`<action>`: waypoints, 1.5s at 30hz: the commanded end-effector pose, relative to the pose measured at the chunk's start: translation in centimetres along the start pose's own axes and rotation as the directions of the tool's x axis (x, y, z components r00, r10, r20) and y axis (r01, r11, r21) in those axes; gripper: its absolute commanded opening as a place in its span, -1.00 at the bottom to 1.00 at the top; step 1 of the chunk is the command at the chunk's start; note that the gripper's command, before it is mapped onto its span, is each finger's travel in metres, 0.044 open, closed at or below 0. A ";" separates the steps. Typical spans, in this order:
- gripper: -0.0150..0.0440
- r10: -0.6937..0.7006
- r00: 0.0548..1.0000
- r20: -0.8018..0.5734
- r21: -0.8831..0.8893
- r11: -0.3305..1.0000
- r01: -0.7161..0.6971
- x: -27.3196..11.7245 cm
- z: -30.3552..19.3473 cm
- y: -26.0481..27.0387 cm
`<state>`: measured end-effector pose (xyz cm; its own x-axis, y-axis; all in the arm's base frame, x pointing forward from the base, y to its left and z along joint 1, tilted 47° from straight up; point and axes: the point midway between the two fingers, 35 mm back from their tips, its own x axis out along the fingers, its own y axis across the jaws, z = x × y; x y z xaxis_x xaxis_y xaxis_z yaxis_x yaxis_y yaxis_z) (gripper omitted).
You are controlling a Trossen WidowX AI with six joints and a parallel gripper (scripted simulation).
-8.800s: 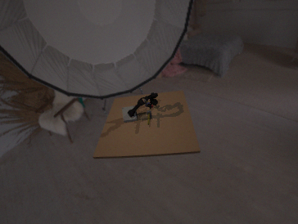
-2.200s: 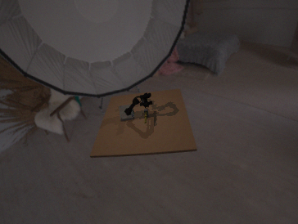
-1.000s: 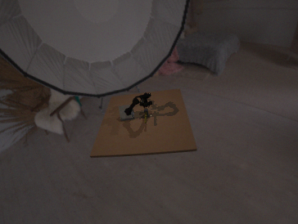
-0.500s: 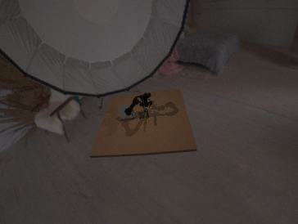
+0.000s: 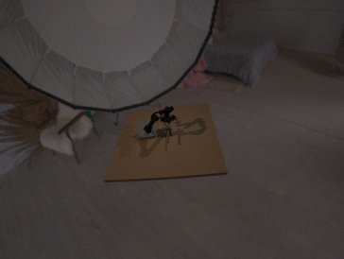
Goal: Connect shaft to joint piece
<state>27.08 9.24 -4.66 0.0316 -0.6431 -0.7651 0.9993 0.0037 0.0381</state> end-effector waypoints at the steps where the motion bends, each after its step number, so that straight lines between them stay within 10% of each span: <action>1: 1.00 0.004 1.000 -0.005 -0.088 0.996 -0.004 -1.1 -0.4 0.3; 27: 1.00 0.003 0.999 0.051 -0.826 0.562 0.041 -10.2 -1.8 0.6; 36: 1.00 0.006 0.997 0.074 -0.948 0.310 0.068 -13.2 -1.8 0.1; 45: 1.00 0.004 0.998 0.070 -0.939 0.337 0.064 -13.1 -1.7 0.0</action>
<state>26.76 18.97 4.17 0.0366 -0.7008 -0.7124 0.3423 0.6785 -0.6500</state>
